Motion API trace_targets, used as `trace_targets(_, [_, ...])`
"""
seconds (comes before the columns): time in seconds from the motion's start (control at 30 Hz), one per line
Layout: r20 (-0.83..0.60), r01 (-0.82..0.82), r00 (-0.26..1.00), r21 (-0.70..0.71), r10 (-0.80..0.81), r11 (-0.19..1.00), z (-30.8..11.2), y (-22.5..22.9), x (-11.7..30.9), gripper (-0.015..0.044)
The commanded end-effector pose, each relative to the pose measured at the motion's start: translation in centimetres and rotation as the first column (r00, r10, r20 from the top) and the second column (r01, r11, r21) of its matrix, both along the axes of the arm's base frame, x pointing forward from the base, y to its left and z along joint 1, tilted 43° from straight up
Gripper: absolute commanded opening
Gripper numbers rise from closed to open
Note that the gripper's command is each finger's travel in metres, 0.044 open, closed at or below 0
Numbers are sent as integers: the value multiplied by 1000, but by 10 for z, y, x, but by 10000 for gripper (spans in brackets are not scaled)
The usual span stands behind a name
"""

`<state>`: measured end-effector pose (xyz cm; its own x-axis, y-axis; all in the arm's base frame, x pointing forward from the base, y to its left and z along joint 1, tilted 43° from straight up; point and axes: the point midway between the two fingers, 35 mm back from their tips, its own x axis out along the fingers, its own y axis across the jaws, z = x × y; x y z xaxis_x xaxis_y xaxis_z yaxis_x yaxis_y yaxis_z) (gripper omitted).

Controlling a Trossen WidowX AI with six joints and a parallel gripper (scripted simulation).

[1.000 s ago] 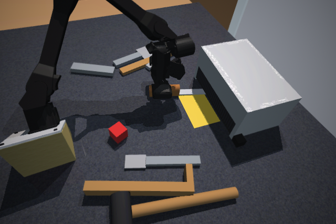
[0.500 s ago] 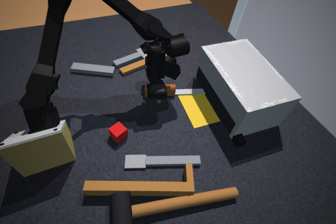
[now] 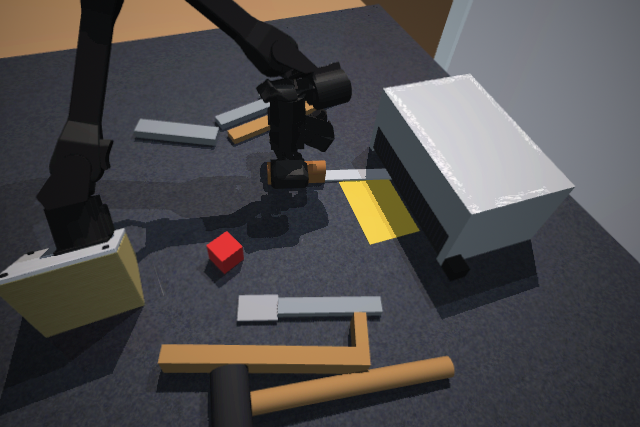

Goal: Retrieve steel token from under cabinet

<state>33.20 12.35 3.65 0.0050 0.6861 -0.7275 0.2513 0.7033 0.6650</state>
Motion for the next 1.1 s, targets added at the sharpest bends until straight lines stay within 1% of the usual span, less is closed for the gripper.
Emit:
trace_targets(0.0, [-5, -1, 1000, 0, 1, 1000, 0, 2, -7, 0])
trace_targets(1.07, [-8, -1, 1000, 0, 1, 1000, 8, 11, -44, 0])
